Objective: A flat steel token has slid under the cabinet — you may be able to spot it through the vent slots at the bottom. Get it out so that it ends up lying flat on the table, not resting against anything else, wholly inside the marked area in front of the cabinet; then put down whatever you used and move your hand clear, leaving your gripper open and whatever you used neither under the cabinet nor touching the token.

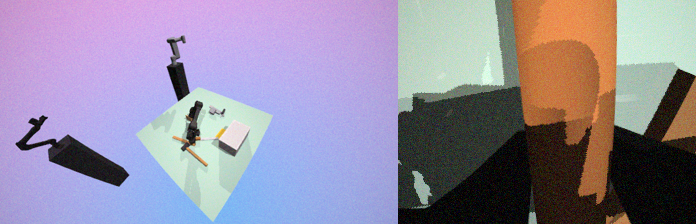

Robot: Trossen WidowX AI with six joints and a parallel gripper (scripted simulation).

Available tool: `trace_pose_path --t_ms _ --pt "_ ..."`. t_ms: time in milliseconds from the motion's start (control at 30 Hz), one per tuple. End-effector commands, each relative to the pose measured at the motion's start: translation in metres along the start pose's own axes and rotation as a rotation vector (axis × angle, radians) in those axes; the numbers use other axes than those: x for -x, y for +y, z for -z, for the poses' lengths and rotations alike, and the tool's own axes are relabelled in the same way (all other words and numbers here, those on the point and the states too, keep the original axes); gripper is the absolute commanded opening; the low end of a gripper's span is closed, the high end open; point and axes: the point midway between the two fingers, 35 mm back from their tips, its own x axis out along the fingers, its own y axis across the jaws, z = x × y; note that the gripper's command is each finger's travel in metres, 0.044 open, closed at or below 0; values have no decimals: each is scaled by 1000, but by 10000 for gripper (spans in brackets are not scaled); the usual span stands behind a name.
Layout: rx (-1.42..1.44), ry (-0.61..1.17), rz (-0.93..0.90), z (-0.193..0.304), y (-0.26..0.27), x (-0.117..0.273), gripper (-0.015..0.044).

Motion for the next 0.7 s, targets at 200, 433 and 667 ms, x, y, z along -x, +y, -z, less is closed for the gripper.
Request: trace_pose_path --t_ms 200,433,667 --pt "0 -6 3 -12 -3 1 0" --pt "0 -6 3 -23 -4 1 0" --pt "1 -7 2 -35 -5 1 0"
